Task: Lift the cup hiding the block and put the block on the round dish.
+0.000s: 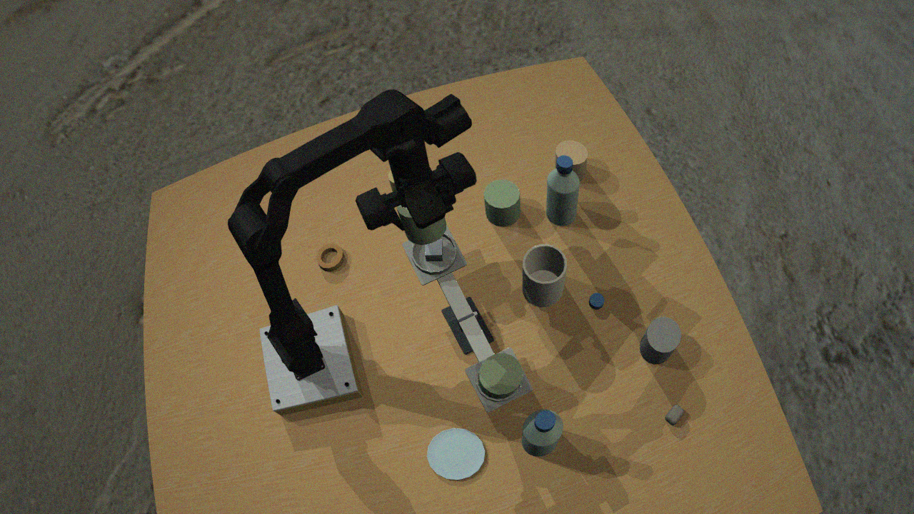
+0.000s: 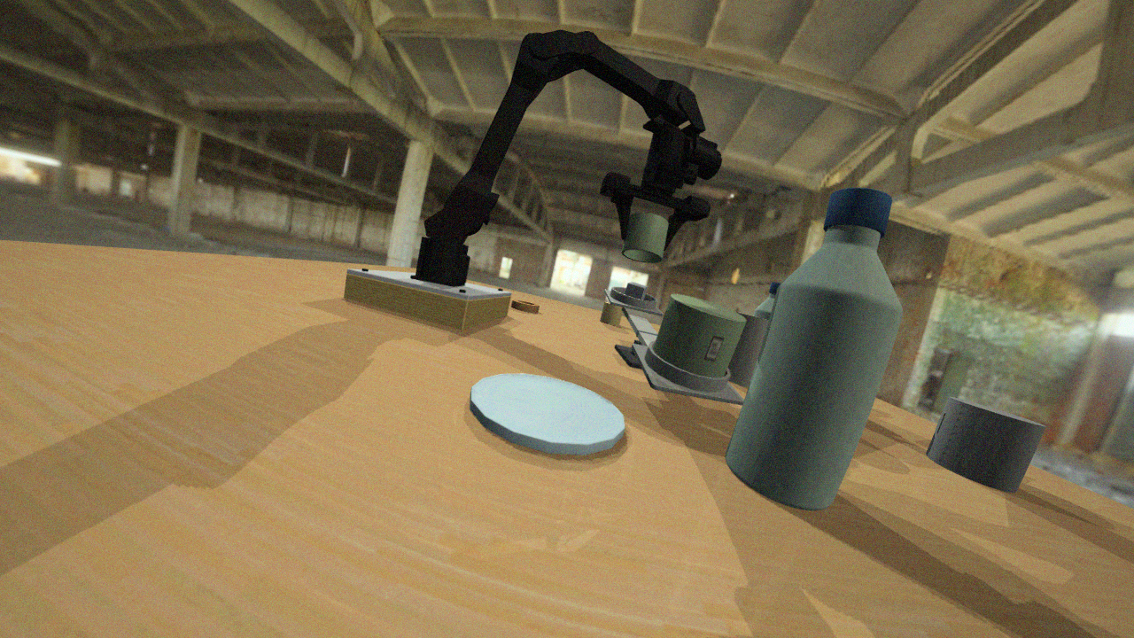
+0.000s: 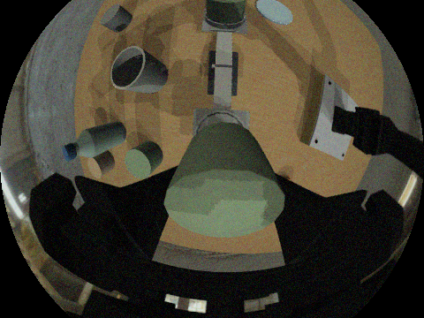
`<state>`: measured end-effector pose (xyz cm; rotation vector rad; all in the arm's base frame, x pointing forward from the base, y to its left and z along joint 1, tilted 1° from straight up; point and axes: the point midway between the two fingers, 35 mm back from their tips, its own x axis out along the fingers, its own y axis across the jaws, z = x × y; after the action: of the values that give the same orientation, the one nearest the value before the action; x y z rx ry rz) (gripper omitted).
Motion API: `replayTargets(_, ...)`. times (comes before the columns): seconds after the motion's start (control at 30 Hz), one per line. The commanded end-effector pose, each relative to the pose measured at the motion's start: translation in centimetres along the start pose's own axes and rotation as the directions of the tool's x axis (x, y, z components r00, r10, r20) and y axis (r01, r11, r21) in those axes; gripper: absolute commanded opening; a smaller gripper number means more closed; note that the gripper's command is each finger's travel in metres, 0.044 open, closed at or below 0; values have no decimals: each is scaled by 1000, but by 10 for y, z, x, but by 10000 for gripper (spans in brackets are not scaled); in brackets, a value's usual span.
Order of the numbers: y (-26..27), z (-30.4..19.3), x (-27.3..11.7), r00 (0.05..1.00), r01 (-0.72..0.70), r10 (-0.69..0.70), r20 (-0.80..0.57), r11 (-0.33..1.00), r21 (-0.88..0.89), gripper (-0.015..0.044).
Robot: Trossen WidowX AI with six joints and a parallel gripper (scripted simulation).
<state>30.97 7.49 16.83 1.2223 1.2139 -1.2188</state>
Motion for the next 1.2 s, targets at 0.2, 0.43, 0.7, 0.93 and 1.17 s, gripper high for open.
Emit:
replayTargets(0.2,1,0,0,1000,-2,2,0,1000,0,0)
replayTargets(0.43,1,0,0,1000,-2,2,0,1000,0,0)
replayTargets(0.7,1,0,0,1000,-2,2,0,1000,0,0)
replayTargets(0.93,1,0,0,1000,-2,2,0,1000,0,0)
replayTargets(1.17,-2,-24,17,1000,-4,4,-3,1000,-1,0)
